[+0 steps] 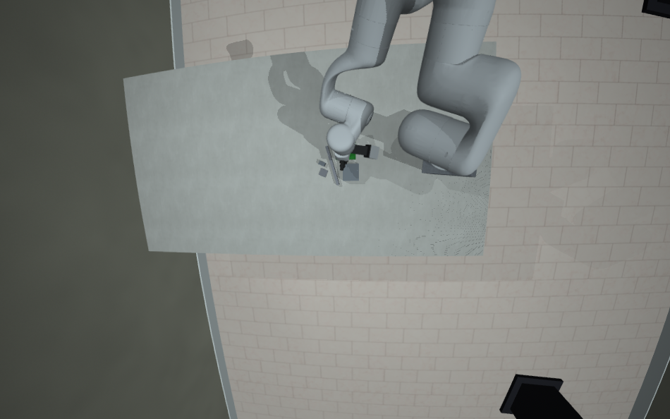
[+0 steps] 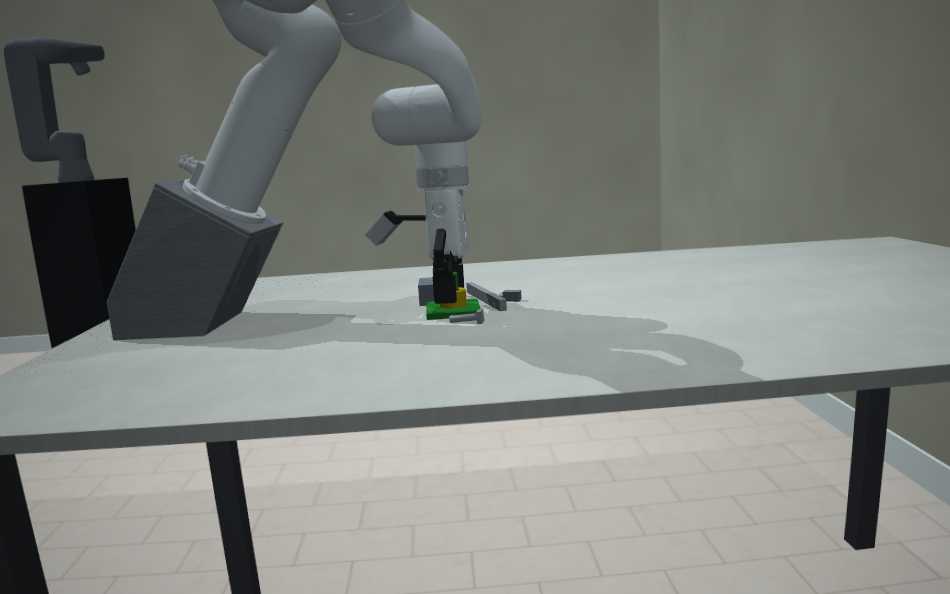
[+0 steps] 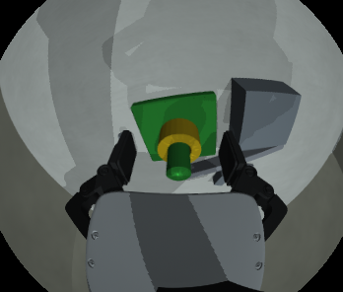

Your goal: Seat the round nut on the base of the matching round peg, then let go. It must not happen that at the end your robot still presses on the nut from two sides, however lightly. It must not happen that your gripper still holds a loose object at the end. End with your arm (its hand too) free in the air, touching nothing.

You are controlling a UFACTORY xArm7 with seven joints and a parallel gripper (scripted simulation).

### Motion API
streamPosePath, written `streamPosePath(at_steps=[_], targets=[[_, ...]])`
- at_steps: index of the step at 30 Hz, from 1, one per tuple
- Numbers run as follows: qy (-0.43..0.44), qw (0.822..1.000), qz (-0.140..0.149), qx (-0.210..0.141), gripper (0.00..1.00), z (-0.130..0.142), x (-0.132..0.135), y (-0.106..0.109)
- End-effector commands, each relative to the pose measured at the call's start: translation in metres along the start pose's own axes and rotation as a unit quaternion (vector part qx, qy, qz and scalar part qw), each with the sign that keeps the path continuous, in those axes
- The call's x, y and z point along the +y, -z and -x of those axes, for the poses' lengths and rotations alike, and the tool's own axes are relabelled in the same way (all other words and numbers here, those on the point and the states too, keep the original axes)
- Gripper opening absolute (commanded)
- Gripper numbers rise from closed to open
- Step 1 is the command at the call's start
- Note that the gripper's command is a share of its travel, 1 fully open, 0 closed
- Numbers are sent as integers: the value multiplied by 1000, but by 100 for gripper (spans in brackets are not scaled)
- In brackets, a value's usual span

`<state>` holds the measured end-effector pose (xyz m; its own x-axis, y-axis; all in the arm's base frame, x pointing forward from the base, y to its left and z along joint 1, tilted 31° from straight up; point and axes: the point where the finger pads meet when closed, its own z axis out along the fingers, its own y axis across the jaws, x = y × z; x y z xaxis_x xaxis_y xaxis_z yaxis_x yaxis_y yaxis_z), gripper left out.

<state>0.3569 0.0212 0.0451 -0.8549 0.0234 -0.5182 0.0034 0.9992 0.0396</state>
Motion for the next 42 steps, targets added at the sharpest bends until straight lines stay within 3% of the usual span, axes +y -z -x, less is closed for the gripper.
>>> streamPosePath(at_steps=[1, 6, 12, 14, 25, 29, 42], targets=[[-3, 1000, 3, 0, 100, 4, 3, 7], [-12, 1000, 11, 0, 100, 12, 8, 29], [-19, 1000, 22, -2, 100, 22, 12, 71], [-19, 1000, 22, -2, 100, 22, 12, 71], [-7, 1000, 14, -4, 100, 12, 5, 142], [-2, 1000, 6, -3, 100, 5, 3, 153], [-1, 1000, 4, -2, 100, 4, 2, 155]])
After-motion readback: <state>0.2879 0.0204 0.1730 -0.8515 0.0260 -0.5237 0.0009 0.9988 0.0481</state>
